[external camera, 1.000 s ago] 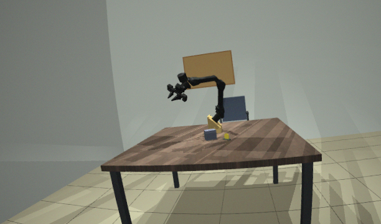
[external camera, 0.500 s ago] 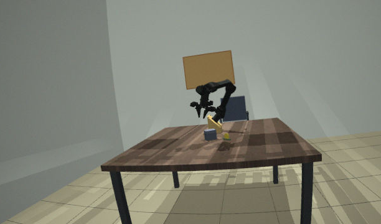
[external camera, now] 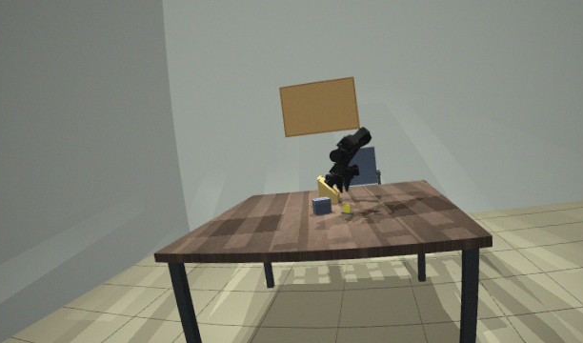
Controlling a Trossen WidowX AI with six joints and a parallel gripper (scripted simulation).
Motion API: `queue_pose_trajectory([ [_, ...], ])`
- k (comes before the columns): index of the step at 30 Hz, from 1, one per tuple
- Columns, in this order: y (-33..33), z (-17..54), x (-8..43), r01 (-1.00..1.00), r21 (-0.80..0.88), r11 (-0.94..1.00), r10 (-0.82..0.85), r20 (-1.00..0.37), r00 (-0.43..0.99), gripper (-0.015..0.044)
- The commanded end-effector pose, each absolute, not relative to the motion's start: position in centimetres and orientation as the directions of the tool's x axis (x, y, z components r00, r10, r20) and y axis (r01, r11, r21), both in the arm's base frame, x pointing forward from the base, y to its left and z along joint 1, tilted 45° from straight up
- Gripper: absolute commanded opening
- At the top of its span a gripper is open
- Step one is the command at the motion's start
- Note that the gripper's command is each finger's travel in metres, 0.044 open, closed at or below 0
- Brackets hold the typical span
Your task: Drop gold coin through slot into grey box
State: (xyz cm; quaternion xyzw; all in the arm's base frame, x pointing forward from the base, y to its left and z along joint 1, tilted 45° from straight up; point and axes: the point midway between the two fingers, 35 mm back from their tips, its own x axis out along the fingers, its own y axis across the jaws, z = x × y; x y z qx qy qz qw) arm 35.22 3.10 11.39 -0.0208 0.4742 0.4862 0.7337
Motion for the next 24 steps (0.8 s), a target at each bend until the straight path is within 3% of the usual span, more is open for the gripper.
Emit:
queue_pose_trajectory([
  [1, 5.1, 9.6, 34.9, -0.727, 0.453, 0.516, 0.703, -0.709, 0.058, 0.0161],
  [24, 8.1, 6.9, 35.3, -0.727, 0.452, 0.516, 0.703, -0.708, 0.059, 0.0161],
])
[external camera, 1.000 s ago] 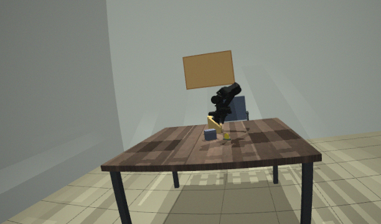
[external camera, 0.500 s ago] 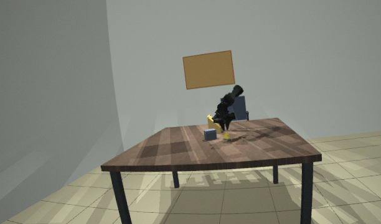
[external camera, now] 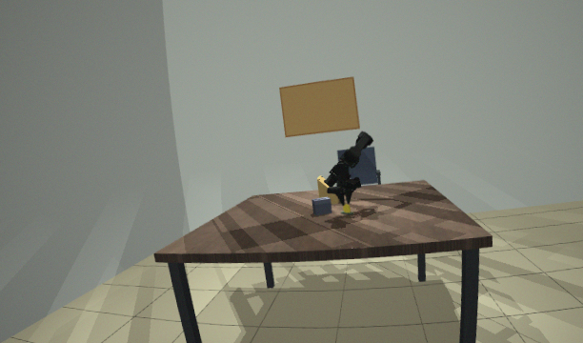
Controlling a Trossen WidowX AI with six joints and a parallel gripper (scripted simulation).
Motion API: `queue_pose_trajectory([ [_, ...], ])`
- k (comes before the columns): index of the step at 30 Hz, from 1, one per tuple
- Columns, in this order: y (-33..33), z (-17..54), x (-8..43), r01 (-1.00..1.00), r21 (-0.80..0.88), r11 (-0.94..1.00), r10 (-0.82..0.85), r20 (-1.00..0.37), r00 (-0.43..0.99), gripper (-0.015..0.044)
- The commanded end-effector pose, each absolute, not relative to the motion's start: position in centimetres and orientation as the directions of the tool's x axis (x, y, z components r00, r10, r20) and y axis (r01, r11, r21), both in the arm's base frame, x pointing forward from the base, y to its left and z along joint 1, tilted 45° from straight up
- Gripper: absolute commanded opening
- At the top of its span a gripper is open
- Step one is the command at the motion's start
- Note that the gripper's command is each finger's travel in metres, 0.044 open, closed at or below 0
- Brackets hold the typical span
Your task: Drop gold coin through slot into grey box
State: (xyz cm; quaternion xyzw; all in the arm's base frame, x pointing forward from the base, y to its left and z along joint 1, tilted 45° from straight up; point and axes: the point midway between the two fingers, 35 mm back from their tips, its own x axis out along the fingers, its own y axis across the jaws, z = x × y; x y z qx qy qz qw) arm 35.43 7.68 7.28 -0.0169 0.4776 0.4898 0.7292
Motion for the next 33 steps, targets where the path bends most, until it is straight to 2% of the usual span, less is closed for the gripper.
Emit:
queue_pose_trajectory([
  [1, 8.2, 6.8, 35.3, -0.727, 0.452, 0.516, 0.703, -0.708, 0.059, 0.0161],
  [21, 10.4, 4.8, 35.4, -0.727, 0.454, 0.515, 0.705, -0.706, 0.059, 0.0161],
  [26, 10.4, 4.8, 35.4, -0.727, 0.454, 0.515, 0.705, -0.706, 0.059, 0.0029],
  [33, 10.4, 4.8, 35.4, -0.727, 0.454, 0.515, 0.705, -0.706, 0.059, 0.0000],
])
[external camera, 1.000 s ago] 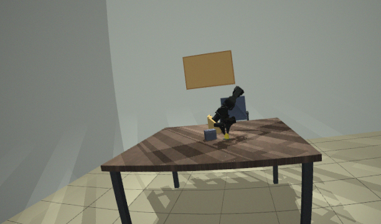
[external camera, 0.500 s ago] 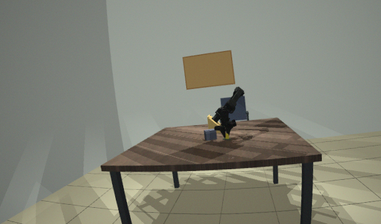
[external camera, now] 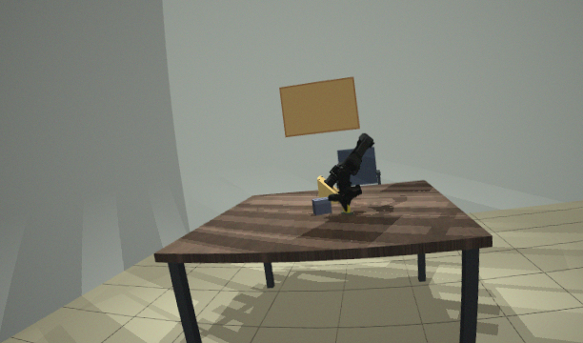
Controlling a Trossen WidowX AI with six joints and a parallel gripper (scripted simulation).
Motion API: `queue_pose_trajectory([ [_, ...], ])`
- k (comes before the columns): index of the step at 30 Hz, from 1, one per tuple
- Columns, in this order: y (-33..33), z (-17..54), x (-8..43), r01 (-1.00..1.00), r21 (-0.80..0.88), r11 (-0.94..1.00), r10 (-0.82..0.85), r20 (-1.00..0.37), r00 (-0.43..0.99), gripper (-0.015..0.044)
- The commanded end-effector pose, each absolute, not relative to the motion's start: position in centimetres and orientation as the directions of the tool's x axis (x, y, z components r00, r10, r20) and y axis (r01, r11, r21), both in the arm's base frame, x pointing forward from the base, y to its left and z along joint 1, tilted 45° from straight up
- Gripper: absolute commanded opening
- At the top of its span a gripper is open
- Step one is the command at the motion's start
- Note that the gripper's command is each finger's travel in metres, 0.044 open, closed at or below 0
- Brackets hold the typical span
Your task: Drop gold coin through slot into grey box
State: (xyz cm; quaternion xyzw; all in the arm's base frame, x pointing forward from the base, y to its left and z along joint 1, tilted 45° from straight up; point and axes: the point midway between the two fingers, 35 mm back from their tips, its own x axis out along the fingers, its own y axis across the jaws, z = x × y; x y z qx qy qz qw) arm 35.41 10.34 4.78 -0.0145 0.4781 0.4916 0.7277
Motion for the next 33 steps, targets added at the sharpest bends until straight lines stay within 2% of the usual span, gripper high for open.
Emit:
queue_pose_trajectory([
  [1, 10.4, 4.8, 35.4, -0.727, 0.454, 0.515, 0.705, -0.706, 0.059, 0.0000],
  [33, 5.1, 9.8, 35.3, -0.727, 0.451, 0.518, 0.701, -0.711, 0.058, 0.0000],
])
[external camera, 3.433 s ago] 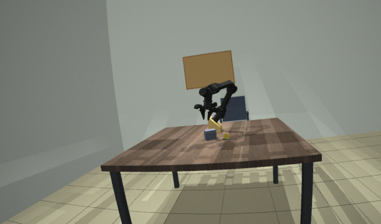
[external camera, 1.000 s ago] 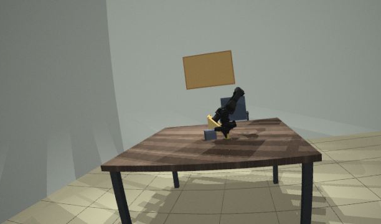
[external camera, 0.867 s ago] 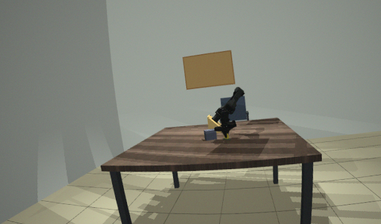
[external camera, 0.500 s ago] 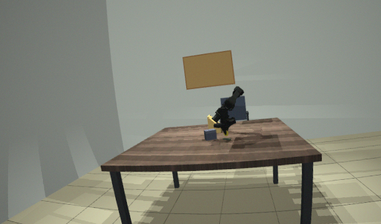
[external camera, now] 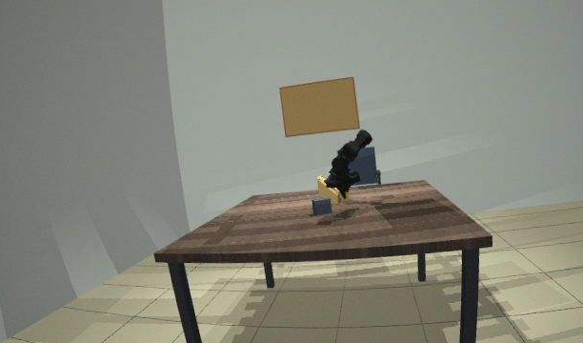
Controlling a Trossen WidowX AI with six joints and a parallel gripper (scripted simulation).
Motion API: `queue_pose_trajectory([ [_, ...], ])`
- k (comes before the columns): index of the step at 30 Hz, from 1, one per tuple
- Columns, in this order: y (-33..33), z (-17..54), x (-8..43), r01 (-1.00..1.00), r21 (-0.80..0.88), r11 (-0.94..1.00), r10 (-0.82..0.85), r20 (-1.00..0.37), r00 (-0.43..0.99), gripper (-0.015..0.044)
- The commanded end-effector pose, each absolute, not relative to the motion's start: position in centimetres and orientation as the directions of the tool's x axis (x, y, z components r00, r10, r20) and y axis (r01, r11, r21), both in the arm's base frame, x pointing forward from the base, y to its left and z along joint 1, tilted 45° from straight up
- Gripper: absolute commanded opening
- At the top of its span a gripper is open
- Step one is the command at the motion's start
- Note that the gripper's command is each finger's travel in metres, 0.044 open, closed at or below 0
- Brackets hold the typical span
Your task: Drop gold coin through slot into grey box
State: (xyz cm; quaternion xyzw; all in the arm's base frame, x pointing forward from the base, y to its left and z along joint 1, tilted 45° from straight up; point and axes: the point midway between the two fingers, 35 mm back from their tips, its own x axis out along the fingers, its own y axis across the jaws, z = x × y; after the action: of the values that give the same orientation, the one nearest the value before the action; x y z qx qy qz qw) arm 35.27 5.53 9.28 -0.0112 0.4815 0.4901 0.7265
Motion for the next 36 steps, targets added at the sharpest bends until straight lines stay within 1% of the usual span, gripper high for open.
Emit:
queue_pose_trajectory([
  [1, 5.0, 10.0, 35.2, -0.727, 0.451, 0.518, 0.701, -0.711, 0.058, 0.0000],
  [10, 3.7, 11.4, 34.9, -0.727, 0.453, 0.517, 0.703, -0.709, 0.058, 0.0000],
  [13, 3.7, 11.5, 34.9, -0.760, 0.425, 0.491, 0.703, -0.709, 0.058, 0.0000],
  [25, 4.0, 11.7, 34.7, -0.956, 0.165, 0.245, 0.703, -0.709, 0.058, 0.0000],
  [36, 4.2, 12.0, 34.5, -0.995, -0.099, -0.018, 0.703, -0.709, 0.058, 0.0000],
])
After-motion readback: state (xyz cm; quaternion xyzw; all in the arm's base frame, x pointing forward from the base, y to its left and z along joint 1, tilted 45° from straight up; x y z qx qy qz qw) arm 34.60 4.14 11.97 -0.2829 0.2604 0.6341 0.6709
